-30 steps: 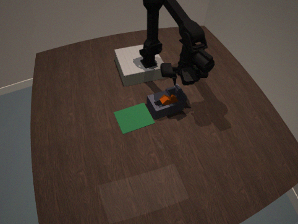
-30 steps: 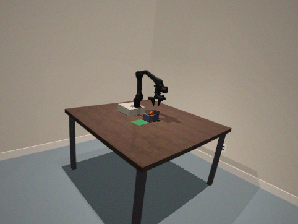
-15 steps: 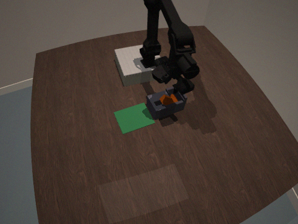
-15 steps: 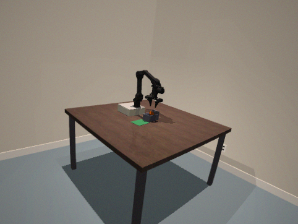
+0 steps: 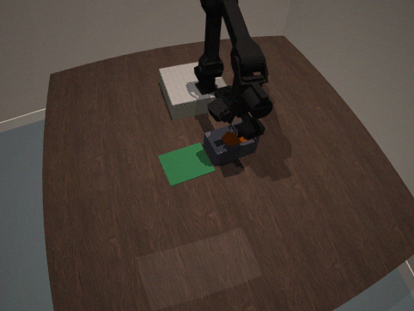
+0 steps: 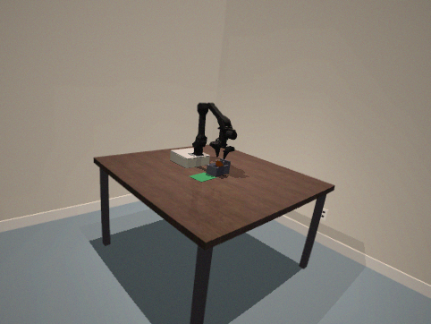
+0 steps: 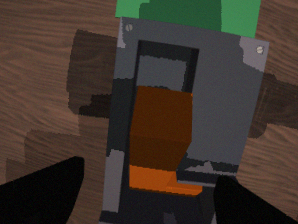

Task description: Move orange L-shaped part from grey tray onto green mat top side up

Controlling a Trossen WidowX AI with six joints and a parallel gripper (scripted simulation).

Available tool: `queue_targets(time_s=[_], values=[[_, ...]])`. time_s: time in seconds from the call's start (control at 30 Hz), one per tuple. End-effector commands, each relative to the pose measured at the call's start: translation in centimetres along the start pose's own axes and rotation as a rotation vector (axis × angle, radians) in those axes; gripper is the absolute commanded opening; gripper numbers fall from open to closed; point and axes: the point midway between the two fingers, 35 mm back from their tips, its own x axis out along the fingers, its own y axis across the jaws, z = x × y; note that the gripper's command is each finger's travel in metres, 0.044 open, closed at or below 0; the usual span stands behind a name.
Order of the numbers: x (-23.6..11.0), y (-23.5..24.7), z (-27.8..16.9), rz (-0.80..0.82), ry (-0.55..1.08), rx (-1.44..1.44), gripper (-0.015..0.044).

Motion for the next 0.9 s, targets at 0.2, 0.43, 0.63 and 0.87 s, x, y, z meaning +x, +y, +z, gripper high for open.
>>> queue_targets(time_s=[0.2, 0.43, 0.63, 0.87], values=[[1.6, -0.1, 0.0, -0.006, 0.002, 0.007, 0.028], [2.7, -0.1, 0.0, -0.006, 0.002, 0.007, 0.028], [3.7, -0.1, 0.0, -0.006, 0.002, 0.007, 0.028], [4.8, -0.2, 0.0, -0.006, 0.002, 0.007, 0.028]])
